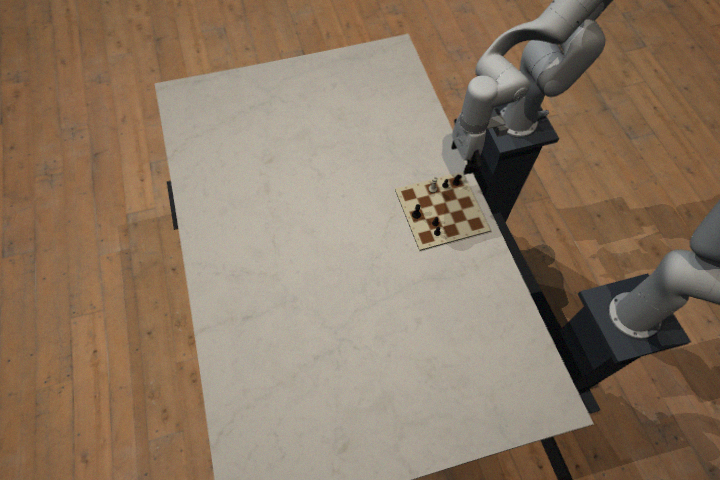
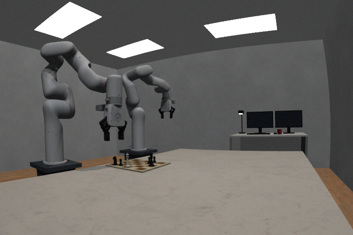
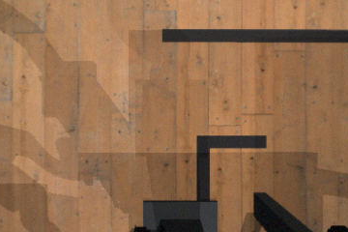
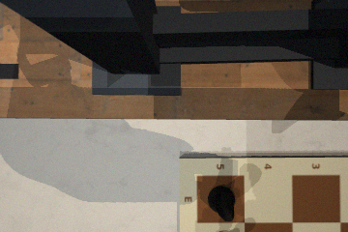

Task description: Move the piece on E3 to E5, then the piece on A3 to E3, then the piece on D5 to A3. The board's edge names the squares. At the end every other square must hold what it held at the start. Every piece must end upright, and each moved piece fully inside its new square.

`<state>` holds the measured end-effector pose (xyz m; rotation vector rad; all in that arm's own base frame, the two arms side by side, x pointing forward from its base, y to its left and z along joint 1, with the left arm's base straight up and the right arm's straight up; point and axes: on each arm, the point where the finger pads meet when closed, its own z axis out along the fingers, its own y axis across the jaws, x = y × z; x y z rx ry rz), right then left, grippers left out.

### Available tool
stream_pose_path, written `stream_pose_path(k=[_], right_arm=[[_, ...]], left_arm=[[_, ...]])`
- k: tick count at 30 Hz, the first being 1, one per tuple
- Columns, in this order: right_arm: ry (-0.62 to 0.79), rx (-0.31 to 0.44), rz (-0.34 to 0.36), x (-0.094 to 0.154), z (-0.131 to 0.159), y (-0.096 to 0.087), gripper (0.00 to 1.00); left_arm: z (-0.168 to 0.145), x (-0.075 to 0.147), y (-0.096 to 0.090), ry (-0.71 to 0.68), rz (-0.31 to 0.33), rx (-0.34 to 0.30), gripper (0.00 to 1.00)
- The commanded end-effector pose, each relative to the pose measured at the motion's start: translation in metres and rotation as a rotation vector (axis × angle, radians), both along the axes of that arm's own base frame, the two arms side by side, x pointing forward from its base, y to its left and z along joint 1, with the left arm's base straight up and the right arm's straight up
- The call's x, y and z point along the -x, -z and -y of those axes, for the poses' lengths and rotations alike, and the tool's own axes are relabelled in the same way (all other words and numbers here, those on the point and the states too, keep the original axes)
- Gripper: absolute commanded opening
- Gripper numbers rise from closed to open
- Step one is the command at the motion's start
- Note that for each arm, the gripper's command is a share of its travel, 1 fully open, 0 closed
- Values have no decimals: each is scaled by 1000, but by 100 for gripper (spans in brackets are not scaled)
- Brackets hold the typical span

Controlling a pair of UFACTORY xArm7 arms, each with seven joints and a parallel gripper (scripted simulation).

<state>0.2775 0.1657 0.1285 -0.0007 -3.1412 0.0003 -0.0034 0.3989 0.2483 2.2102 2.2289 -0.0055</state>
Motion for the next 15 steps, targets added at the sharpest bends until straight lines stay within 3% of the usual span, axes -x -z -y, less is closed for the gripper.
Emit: stream_pose_path(k=[1, 15], right_arm=[[-16, -2, 3, -2, -1, -1, 100], [-357, -5, -2, -17, -14, -7, 100]], left_arm=[[-1, 0, -2, 0, 1, -4, 100], [-1, 0, -2, 0, 1, -4, 100]])
